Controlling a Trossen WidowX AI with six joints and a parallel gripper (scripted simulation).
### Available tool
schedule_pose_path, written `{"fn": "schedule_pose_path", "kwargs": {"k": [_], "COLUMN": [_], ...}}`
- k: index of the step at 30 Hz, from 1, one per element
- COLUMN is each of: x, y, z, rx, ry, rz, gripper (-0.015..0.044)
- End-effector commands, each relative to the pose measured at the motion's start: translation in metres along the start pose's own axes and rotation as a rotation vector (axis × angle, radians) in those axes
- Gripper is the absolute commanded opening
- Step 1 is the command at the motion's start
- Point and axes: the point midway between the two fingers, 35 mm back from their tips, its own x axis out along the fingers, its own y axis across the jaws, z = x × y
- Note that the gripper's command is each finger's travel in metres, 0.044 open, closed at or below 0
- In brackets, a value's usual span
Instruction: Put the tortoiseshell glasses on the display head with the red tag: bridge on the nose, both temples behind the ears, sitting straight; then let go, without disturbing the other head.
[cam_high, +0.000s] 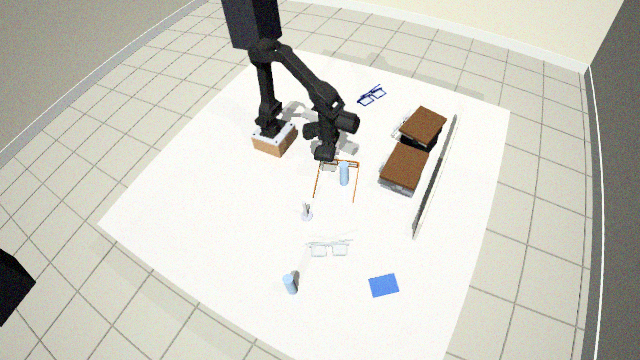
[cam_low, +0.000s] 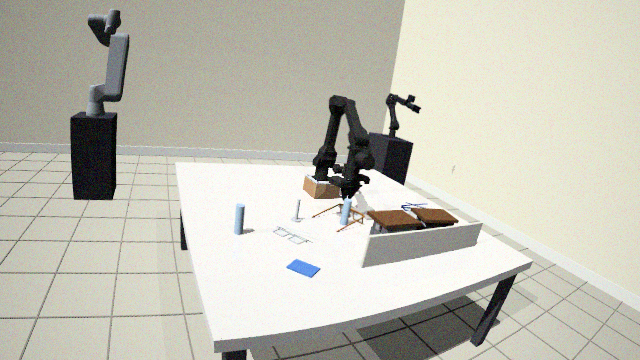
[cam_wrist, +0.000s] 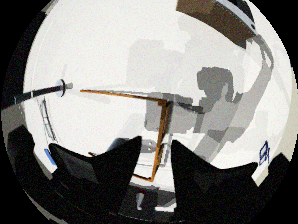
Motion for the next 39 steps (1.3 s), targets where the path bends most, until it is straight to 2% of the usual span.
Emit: {"fn": "schedule_pose_path", "kwargs": {"k": [1, 30, 39], "x": [0.007, 0.052, 0.049], "y": [-0.001, -0.002, -0.001], "z": [0.000, 0.002, 0.002], "rx": [0.000, 0.000, -0.004], "ry": [-0.002, -0.002, -0.003], "rz": [-0.005, -0.005, -0.001], "gripper": [0.0140, 0.0140, 0.0080]}}
